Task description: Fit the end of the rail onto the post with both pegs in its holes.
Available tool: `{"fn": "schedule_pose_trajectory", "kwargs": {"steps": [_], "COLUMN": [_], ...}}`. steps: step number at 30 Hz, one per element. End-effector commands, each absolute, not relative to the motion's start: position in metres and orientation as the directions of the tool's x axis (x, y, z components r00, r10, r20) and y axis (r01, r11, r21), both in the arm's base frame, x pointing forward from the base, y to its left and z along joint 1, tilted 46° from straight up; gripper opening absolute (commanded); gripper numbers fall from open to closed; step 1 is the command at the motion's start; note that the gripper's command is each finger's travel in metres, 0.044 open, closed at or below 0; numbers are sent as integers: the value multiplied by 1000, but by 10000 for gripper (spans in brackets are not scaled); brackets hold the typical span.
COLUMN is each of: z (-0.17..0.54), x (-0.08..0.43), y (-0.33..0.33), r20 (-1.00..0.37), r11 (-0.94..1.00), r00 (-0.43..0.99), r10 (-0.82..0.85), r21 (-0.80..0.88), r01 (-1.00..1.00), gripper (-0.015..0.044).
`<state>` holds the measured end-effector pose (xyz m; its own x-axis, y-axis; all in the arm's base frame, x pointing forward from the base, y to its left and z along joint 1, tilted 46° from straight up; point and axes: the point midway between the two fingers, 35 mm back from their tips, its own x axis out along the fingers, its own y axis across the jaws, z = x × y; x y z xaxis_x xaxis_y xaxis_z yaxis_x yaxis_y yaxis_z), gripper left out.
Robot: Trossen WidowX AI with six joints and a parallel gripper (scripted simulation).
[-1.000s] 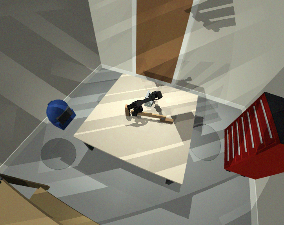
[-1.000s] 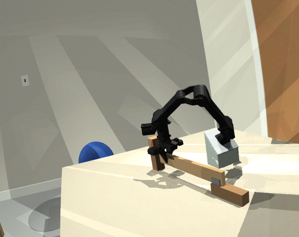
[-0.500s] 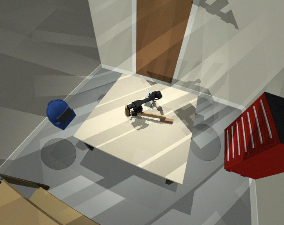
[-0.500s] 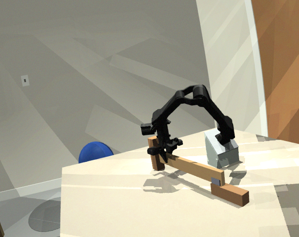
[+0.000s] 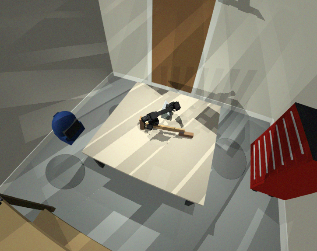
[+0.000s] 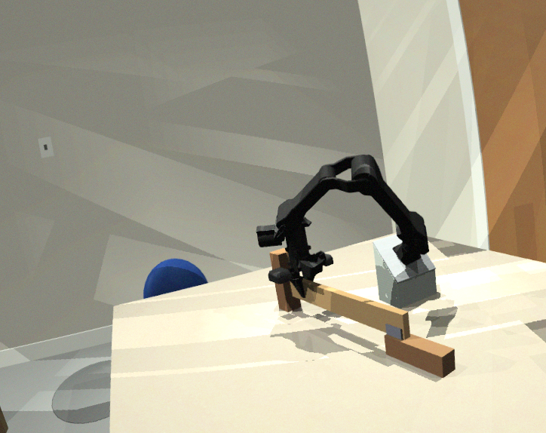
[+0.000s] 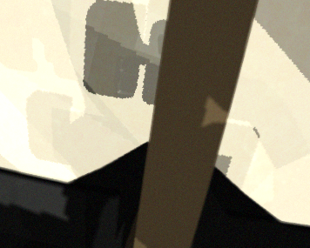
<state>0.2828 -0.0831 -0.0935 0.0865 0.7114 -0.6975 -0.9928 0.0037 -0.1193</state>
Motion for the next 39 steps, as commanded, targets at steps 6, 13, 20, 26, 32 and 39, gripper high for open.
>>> {"fn": "schedule_pose_trajectory", "kwargs": {"steps": [6,13,20,26,32,39], "z": [-94,-95,-96,-97,-97,-98], "x": [286,286,286,286,286,286], "y": [-90,-91,-92,-93,-93,-94], "r20": [-702,-702,-702,-702,-702,-703], "r11": [10,10,10,10,10,10], "r00": [100,100,100,100,100,100], "r10": [705,705,705,705,705,705], "r21": [-131,-131,-131,-131,-131,-131], "r01": [-991,-991,-991,-991,-991,-991], "gripper": [0,0,0,0,0,0]}}
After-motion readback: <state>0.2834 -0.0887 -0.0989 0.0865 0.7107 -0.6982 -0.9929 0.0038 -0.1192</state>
